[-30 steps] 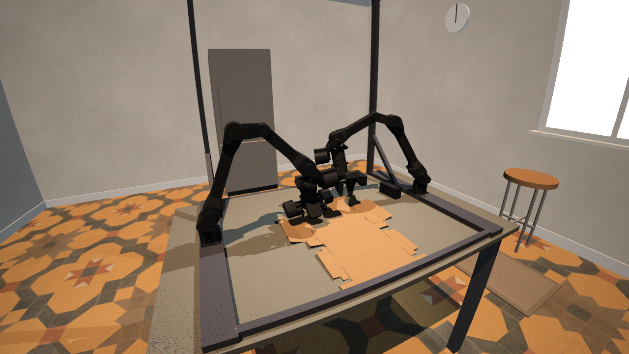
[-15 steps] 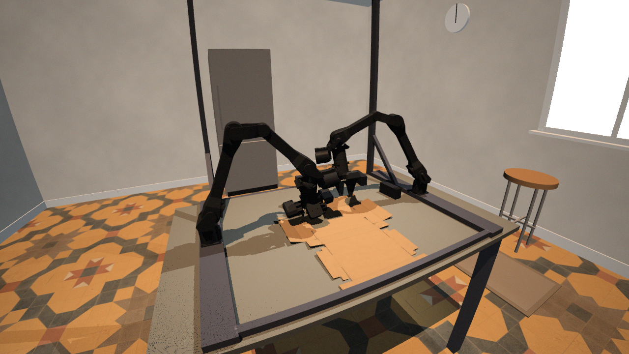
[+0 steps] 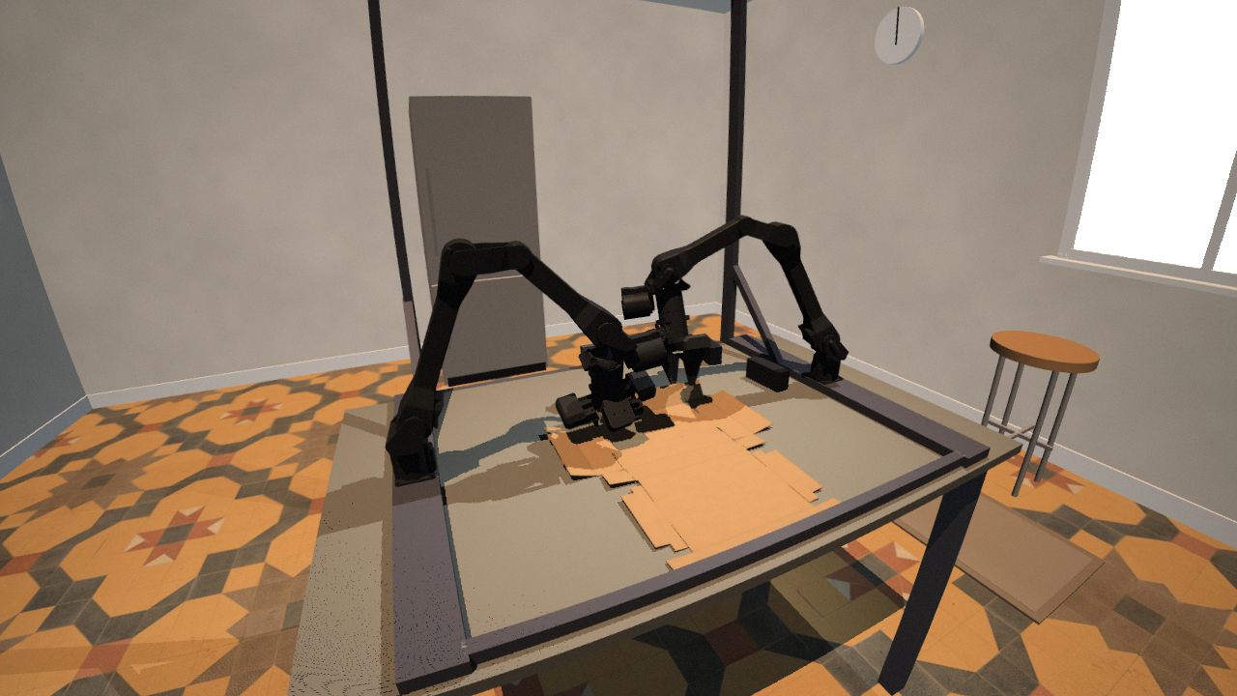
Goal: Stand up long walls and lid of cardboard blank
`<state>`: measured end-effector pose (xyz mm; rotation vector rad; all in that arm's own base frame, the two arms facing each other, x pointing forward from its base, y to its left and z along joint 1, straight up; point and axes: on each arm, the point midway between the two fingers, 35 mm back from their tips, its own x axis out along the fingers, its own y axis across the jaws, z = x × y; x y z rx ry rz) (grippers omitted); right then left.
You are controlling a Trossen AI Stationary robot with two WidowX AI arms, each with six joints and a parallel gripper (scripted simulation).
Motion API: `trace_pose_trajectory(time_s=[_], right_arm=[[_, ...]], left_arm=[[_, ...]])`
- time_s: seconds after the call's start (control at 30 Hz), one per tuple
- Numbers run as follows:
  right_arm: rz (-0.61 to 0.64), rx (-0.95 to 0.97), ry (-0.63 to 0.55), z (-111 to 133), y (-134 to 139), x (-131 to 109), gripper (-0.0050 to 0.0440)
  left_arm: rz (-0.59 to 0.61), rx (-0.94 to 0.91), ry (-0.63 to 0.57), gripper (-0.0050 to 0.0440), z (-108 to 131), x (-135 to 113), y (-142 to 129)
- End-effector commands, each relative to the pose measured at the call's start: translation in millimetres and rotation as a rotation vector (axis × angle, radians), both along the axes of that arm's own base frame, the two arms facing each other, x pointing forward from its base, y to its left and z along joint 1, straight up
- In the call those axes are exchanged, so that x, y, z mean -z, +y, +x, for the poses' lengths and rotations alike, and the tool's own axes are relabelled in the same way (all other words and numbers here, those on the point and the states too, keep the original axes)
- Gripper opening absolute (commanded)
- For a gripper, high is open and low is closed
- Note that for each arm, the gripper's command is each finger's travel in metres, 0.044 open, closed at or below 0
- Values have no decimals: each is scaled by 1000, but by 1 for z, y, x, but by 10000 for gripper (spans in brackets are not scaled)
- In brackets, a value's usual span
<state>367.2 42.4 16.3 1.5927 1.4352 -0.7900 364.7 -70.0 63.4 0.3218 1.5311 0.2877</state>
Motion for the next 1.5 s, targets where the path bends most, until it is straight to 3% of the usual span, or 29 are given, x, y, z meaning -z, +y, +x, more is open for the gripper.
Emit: trace_pose_trajectory(time_s=[0.0, 0.63, 1.47], right_arm=[[-43, -5, 148, -28, -3, 44, 198], [-45, -4, 149, -27, -4, 44, 198], [-44, -4, 146, -30, -4, 47, 198]], left_arm=[[25, -20, -10, 398, 0, -10, 18], [27, -19, -10, 398, 1, -18, 36], [25, -19, -10, 398, 0, -18, 16]])
